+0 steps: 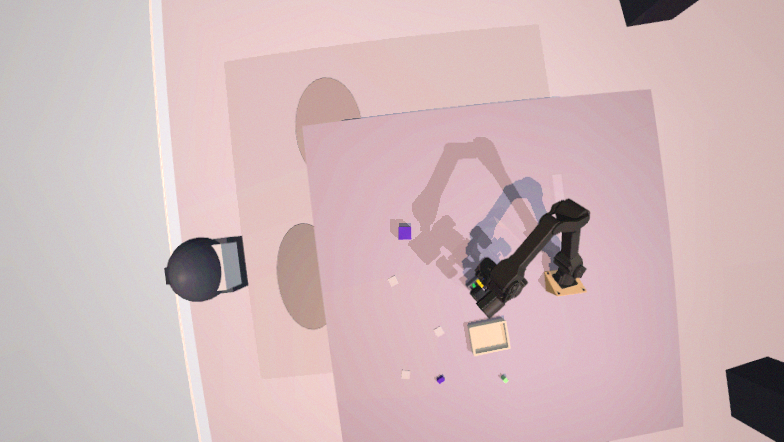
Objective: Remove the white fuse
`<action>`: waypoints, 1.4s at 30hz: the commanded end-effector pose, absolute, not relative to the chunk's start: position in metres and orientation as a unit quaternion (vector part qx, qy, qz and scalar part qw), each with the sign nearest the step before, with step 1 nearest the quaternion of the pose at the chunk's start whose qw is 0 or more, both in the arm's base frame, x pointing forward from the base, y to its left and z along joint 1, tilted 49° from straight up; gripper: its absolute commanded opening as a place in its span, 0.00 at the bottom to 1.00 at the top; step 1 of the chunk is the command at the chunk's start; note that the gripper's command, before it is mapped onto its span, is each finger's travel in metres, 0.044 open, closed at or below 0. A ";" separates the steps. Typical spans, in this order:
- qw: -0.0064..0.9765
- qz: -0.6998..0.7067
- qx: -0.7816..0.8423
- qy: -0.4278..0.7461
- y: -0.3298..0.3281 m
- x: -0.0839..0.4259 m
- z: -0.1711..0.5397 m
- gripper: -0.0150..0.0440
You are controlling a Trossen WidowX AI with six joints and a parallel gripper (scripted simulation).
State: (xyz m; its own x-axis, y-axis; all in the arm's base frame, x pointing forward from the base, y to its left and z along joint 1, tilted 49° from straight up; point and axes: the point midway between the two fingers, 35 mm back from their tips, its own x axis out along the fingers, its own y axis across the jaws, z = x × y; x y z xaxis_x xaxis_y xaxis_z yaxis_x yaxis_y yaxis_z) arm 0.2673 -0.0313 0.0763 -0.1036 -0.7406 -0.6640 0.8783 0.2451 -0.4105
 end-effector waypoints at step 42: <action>0.664 -0.609 0.083 0.425 -0.003 0.272 0.100 0.25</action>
State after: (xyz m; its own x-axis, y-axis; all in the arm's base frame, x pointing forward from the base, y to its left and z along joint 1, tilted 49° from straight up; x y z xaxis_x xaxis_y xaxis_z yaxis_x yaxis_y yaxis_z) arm 0.2702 -0.0075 0.0988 -0.1011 -0.7410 -0.6638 0.8783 0.2469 -0.4094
